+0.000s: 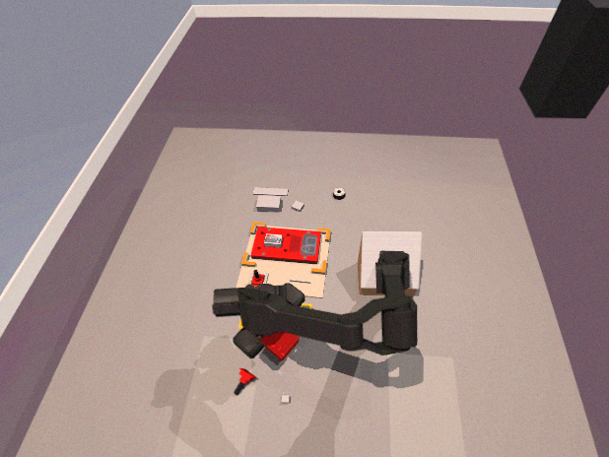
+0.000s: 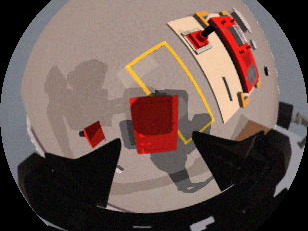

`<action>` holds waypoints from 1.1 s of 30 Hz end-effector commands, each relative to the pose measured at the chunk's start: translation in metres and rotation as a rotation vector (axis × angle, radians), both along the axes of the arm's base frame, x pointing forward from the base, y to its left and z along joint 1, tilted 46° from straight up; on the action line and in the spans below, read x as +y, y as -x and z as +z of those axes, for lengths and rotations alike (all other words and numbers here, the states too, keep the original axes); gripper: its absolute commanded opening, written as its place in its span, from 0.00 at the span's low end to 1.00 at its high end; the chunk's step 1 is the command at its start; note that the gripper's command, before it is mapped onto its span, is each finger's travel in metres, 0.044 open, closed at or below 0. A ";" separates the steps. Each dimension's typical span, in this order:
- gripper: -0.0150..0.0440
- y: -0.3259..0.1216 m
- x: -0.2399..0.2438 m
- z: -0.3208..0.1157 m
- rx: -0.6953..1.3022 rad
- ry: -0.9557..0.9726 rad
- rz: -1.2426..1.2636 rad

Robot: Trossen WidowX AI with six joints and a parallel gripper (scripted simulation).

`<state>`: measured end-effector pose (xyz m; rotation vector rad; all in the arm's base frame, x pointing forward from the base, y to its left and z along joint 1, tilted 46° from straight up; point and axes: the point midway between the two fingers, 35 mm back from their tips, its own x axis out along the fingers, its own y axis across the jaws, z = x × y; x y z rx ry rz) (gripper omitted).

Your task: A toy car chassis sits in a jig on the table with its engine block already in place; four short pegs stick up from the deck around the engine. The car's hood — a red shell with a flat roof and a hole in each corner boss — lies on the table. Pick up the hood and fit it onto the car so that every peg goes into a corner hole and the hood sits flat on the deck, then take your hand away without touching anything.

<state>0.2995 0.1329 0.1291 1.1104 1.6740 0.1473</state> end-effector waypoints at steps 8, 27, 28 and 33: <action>1.00 0.001 0.007 -0.007 0.003 0.000 -0.002; 1.00 0.001 0.019 -0.018 0.003 -0.002 -0.002; 1.00 0.002 0.020 -0.019 0.003 -0.002 -0.002; 1.00 0.002 0.023 -0.022 0.003 -0.003 -0.002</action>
